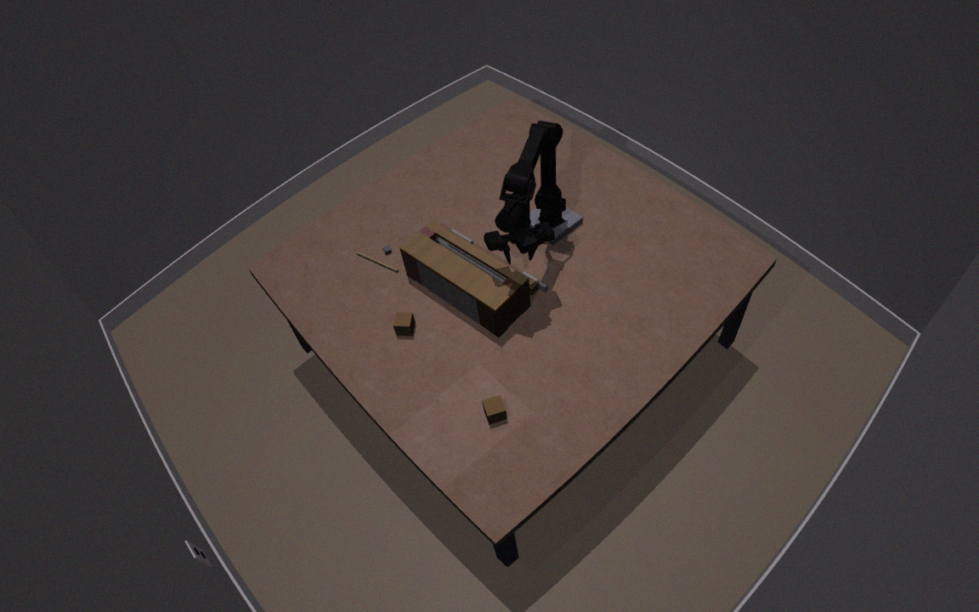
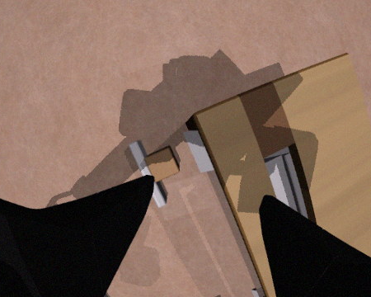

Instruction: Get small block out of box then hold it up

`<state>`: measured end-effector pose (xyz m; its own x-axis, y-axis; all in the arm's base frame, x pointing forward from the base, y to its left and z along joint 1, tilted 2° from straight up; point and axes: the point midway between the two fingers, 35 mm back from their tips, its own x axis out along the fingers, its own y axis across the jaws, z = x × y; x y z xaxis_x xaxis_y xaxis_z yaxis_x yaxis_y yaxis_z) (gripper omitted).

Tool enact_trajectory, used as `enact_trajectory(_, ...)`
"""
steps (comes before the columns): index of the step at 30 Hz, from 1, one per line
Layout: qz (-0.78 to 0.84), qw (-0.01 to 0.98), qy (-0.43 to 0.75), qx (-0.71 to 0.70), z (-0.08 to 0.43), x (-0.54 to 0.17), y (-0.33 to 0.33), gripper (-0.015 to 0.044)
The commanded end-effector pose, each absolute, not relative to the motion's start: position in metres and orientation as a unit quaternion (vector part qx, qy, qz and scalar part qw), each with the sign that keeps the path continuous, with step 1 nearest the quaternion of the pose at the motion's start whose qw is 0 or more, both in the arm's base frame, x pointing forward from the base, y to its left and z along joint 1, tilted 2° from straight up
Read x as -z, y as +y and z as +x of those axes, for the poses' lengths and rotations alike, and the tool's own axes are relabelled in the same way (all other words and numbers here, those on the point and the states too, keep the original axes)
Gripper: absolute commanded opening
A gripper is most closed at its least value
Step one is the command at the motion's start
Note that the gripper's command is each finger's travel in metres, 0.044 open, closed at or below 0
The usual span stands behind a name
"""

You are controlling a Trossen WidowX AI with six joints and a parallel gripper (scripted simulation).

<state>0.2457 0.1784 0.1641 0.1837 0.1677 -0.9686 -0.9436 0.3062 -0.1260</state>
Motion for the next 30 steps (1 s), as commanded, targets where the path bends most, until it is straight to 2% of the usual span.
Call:
enact_trajectory(1, -0.693, 0.401, 0.236, -0.551, 0.230, -0.162, 0.179, 0.0285)
enact_trajectory(10, -0.799, 0.180, 0.067, -0.570, 0.223, -0.164, 0.180, 0.0285)
enact_trajectory(19, -0.832, -0.060, -0.093, -0.544, 0.216, -0.166, 0.182, 0.0285)
enact_trajectory(30, -0.831, -0.076, -0.104, -0.540, 0.216, -0.166, 0.182, 0.0285)
